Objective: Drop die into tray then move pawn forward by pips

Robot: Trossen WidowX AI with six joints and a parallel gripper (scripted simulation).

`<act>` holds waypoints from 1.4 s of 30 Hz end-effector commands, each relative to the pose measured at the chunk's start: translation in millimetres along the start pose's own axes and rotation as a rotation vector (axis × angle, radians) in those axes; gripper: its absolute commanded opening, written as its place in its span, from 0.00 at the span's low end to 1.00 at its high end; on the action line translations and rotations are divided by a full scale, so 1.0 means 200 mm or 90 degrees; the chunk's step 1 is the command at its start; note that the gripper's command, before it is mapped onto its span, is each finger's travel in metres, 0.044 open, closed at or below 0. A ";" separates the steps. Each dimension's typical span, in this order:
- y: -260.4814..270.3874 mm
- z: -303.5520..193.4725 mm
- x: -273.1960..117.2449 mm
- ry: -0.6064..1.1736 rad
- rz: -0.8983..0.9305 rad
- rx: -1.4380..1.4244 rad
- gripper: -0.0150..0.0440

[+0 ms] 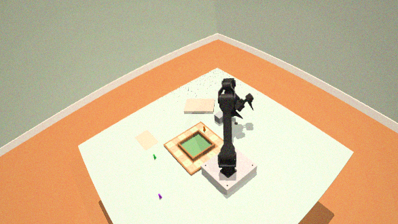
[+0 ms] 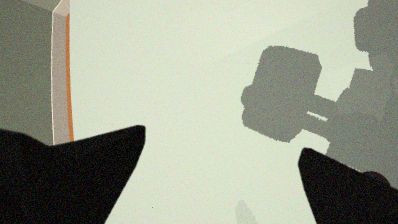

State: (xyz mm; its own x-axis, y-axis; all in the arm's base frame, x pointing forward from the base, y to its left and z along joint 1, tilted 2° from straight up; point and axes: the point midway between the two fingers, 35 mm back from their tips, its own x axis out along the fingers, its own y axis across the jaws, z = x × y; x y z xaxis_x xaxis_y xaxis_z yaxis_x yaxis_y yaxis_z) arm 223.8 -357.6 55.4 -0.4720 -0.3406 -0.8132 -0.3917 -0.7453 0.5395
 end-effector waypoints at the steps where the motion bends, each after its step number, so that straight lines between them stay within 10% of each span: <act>1: 0.00 0.00 0.00 0.001 -0.001 -0.010 0.89; 5: -0.04 0.00 -0.02 0.021 -0.029 -0.216 0.72; 20: -0.21 0.02 -0.13 0.212 -0.043 -1.144 0.72; 42: -0.39 0.05 -0.27 0.491 0.304 -2.030 0.72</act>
State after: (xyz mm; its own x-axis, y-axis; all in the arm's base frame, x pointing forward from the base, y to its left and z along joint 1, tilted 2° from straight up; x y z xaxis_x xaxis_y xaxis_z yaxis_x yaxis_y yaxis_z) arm 257.4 -295.8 40.5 -0.1817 -0.1196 -0.9761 0.8948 0.3915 -0.2145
